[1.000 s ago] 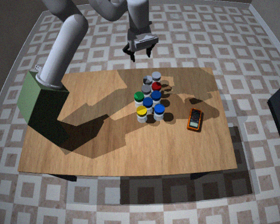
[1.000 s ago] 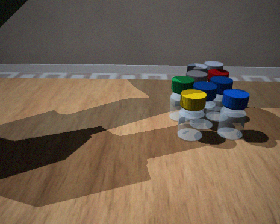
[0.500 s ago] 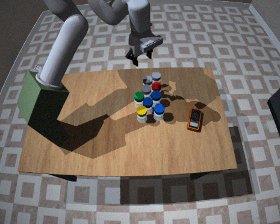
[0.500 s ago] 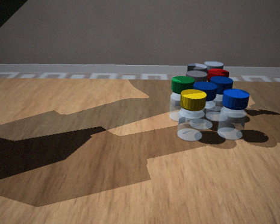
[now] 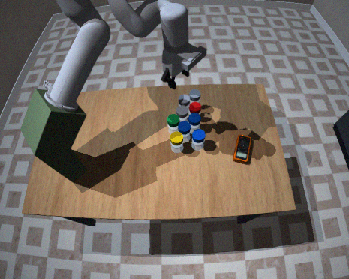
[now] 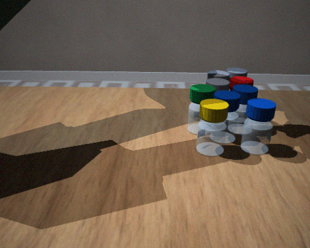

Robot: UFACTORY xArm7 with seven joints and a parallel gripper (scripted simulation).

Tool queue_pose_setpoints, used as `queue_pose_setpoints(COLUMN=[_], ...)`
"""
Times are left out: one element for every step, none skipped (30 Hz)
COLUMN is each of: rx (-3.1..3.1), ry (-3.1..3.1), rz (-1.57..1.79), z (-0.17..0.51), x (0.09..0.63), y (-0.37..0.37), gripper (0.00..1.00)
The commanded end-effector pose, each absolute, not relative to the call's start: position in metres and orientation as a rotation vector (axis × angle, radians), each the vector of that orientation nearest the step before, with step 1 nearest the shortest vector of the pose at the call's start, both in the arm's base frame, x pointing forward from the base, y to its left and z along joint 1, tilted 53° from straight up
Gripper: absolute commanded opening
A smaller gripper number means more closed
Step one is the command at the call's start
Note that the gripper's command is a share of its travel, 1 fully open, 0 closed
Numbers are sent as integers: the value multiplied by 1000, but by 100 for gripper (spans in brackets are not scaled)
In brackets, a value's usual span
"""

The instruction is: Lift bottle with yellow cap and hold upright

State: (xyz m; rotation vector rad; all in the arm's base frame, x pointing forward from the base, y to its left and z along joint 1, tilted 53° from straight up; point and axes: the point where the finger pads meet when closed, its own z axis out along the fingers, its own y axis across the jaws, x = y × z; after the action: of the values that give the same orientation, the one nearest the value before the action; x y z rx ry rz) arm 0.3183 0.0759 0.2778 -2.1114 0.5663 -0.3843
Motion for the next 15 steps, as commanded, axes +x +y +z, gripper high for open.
queue_pose_setpoints(rx=[-2120, -2129, -2133, -2138, -2142, -2146, -2151, -2155, -2159, -2163, -2167, -2171, -2175, -2178, -2182], ry=[522, 489, 473, 456, 440, 423, 406, 390, 373, 356, 340, 323, 306, 289, 273], rz=[-409, -428, -437, -446, -455, -464, -473, -482, -491, -501, -510, -519, -528, -537, -546], z=[276, 274, 273, 272, 271, 270, 269, 267, 266, 265, 264, 262, 261, 260, 258], x=[321, 323, 324, 325, 325, 326, 327, 328, 329, 329, 330, 331, 332, 333, 333], y=[73, 71, 70, 70, 69, 68, 67, 66, 65, 65, 64, 63, 62, 61, 60], gripper=[79, 79, 79, 79, 79, 79, 79, 79, 79, 79, 79, 79, 79, 79, 79])
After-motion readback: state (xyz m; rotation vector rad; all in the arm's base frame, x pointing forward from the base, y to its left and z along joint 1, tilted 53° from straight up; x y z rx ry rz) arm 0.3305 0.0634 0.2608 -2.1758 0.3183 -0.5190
